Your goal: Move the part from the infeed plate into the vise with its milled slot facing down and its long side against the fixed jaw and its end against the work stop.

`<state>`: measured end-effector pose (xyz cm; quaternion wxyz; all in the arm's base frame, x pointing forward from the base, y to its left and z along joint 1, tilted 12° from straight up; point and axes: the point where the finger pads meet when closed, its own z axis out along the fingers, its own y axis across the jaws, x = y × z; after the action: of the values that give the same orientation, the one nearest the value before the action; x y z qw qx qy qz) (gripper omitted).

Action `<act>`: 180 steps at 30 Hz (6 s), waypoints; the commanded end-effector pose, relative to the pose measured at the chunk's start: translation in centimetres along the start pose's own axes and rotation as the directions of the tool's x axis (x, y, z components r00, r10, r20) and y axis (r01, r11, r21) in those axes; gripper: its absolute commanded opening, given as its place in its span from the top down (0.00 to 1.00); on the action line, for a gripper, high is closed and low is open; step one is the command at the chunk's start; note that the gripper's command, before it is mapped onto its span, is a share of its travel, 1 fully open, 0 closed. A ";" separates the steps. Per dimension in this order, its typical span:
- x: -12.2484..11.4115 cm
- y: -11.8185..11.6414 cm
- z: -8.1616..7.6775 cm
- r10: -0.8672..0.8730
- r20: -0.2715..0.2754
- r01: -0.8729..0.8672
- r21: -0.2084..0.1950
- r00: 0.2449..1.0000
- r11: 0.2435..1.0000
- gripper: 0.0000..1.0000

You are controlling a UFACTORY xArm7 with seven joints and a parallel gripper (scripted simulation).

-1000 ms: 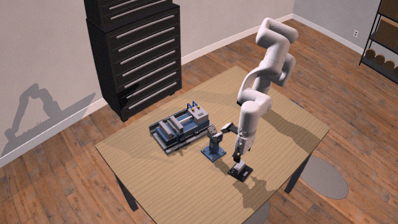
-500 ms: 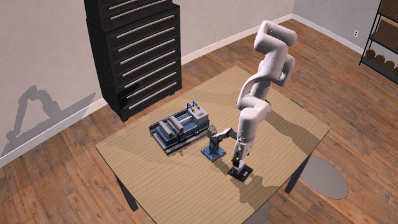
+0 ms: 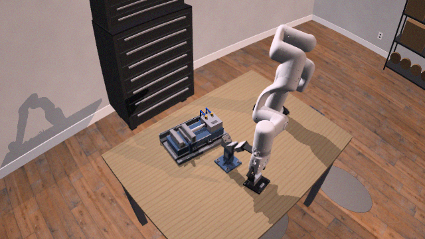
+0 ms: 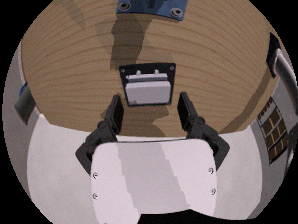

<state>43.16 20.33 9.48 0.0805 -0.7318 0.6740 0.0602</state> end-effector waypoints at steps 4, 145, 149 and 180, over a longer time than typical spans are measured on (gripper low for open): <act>0.0 -0.2 0.8 0.000 0.001 0.000 0.005 1.000 1.000 0.11; 0.0 -0.1 -8.7 0.000 0.001 0.000 0.005 1.000 1.000 1.00; 0.0 -0.1 -10.4 0.000 0.001 0.000 0.005 1.000 1.000 1.00; 0.0 0.0 -17.5 0.000 0.001 0.000 0.005 1.000 1.000 1.00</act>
<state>42.67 16.96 26.05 0.0805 -0.7318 0.6740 0.0602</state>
